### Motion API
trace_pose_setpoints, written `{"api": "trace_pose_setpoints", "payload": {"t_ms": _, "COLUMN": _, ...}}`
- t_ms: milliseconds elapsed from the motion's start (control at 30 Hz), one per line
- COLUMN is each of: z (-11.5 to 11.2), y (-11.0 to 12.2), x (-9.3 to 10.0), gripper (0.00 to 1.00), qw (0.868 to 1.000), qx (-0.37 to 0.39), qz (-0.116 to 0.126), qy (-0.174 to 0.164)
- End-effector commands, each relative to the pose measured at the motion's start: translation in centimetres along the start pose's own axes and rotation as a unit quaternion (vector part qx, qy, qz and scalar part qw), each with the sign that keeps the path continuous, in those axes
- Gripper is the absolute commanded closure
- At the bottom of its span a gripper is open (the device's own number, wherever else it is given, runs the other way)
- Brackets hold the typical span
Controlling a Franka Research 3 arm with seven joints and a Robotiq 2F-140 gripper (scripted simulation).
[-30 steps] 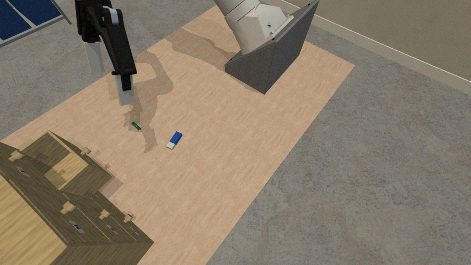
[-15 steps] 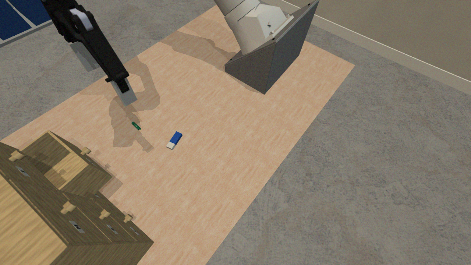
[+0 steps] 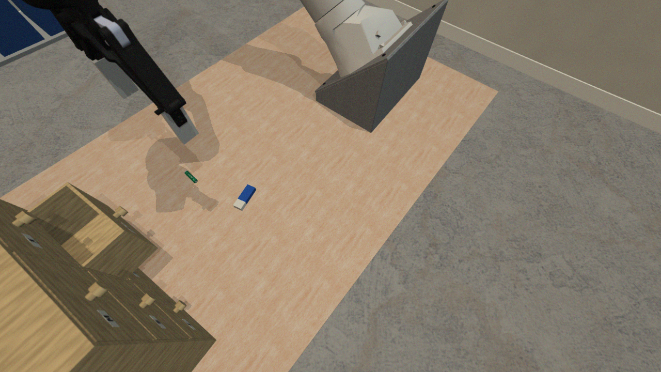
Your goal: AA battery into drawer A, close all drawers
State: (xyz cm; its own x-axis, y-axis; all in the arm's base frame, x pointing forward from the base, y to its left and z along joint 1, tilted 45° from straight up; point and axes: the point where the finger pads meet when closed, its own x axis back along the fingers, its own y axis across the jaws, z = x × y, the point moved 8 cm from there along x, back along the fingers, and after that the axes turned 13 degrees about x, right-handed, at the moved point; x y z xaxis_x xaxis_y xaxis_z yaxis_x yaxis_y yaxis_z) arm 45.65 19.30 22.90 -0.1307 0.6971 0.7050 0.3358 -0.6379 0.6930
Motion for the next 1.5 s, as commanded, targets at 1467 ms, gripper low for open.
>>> {"api": "trace_pose_setpoints", "payload": {"t_ms": 1467, "z": -7.5, "y": 0.6, "x": -0.7, "gripper": 0.00, "qw": 1.000, "qx": 0.017, "qz": -0.001, "qy": -0.007}}
